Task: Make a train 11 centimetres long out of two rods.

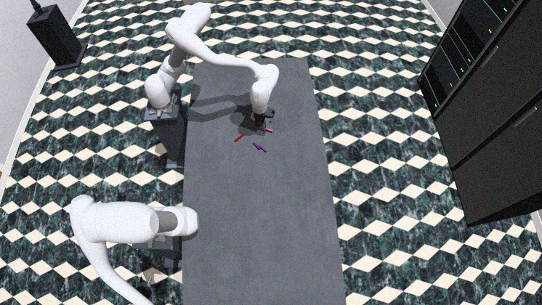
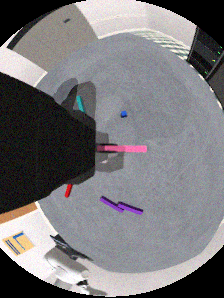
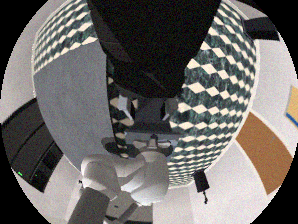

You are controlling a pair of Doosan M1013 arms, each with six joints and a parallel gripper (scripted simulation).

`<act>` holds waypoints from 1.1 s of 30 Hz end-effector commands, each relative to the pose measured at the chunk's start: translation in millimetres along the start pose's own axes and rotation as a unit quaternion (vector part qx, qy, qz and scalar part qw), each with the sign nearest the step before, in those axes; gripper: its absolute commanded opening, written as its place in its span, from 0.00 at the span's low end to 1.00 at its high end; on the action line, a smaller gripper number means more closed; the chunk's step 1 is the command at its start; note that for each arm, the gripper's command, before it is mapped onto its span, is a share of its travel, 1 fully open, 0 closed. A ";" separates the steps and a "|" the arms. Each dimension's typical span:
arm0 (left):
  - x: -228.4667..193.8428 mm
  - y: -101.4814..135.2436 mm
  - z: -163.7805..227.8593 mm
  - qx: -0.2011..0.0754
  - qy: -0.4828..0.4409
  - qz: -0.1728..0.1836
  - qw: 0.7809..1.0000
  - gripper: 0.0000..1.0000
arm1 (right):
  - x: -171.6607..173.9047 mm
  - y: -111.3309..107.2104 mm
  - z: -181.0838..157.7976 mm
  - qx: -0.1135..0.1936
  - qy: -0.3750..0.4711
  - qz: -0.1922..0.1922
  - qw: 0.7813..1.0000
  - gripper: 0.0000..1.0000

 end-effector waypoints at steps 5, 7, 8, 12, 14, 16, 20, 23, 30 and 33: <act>-0.8 1.1 3.0 -0.001 0.002 0.000 1.000 0.24 | -0.9 0.1 1.8 0.006 0.003 -0.002 1.000 1.00; -0.8 1.1 3.0 -0.001 0.002 0.000 1.000 0.24 | -0.9 0.1 1.8 0.006 0.003 -0.002 1.000 1.00; -0.8 1.1 3.0 -0.001 0.002 0.000 1.000 0.24 | -0.9 0.1 1.8 0.006 0.003 -0.002 1.000 1.00; -0.8 1.1 3.0 -0.001 0.002 0.000 1.000 0.24 | -0.9 0.1 1.8 0.006 0.003 -0.002 1.000 1.00; -0.8 1.1 3.0 -0.001 0.002 0.000 1.000 0.24 | -0.9 0.1 1.8 0.006 0.003 -0.002 1.000 1.00; -0.8 1.1 3.0 -0.001 0.002 0.000 1.000 0.24 | -0.9 0.1 1.8 0.006 0.003 -0.002 1.000 1.00; -0.8 1.1 3.0 -0.001 0.002 0.000 1.000 0.24 | -0.9 0.1 1.8 0.006 0.003 -0.002 1.000 1.00; -0.8 1.1 3.0 -0.001 0.002 0.000 1.000 0.24 | -0.9 0.1 1.8 0.006 0.003 -0.002 1.000 1.00; -0.4 5.4 3.1 -0.001 0.002 0.000 1.000 0.24 | -0.9 0.1 1.8 0.006 0.003 -0.002 1.000 1.00; 0.4 8.9 3.3 -0.001 0.002 -0.001 1.000 0.24 | -0.9 0.1 1.8 0.006 0.003 -0.002 1.000 1.00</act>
Point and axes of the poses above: on each arm, the point where the finger pads meet when closed, its own y axis out along the fingers, its own z axis across the jaws, x = y × z, the point moved 2 cm from there along -y, back along the fingers, and after that the axes turned 15 degrees about y, right-handed, at the moved point
